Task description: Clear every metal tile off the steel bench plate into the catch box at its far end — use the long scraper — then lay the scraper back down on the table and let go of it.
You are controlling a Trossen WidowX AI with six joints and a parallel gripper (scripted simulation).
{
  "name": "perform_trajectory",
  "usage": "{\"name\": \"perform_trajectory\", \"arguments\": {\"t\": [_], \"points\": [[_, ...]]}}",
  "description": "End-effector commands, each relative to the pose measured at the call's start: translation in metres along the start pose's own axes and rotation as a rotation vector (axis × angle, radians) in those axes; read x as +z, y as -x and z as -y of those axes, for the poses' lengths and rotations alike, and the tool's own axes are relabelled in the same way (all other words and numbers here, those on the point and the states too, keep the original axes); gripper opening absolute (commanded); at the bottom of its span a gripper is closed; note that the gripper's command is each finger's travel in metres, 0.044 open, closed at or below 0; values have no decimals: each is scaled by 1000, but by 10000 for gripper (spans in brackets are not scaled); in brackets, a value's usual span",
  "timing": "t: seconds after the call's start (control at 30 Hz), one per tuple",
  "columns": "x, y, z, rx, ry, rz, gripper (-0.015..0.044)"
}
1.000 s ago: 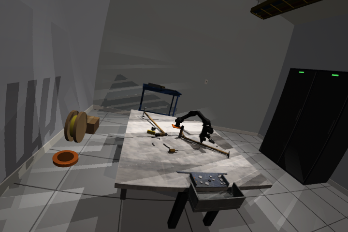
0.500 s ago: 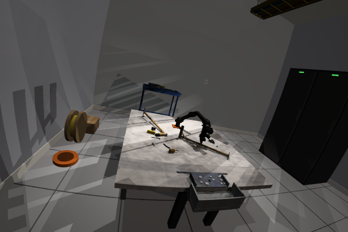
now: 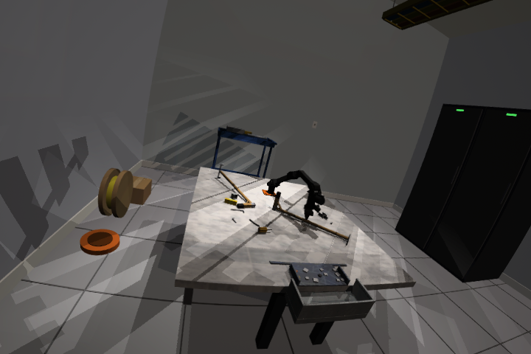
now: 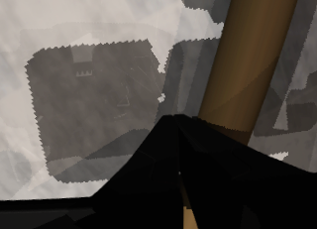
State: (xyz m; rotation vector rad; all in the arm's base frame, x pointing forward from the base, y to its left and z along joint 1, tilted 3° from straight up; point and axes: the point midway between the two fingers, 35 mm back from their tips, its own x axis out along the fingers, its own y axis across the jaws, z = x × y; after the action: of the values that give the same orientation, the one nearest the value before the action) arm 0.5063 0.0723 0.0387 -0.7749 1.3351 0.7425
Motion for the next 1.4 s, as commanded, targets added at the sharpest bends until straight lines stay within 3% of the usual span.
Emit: {"name": "perform_trajectory", "arguments": {"t": [0.0,0.5,1.37], "points": [[1,12,0,-11,1,10,0],[2,58,-1,-50,-14,45,0],[14,98,-26,-42,-599,88,0]]}}
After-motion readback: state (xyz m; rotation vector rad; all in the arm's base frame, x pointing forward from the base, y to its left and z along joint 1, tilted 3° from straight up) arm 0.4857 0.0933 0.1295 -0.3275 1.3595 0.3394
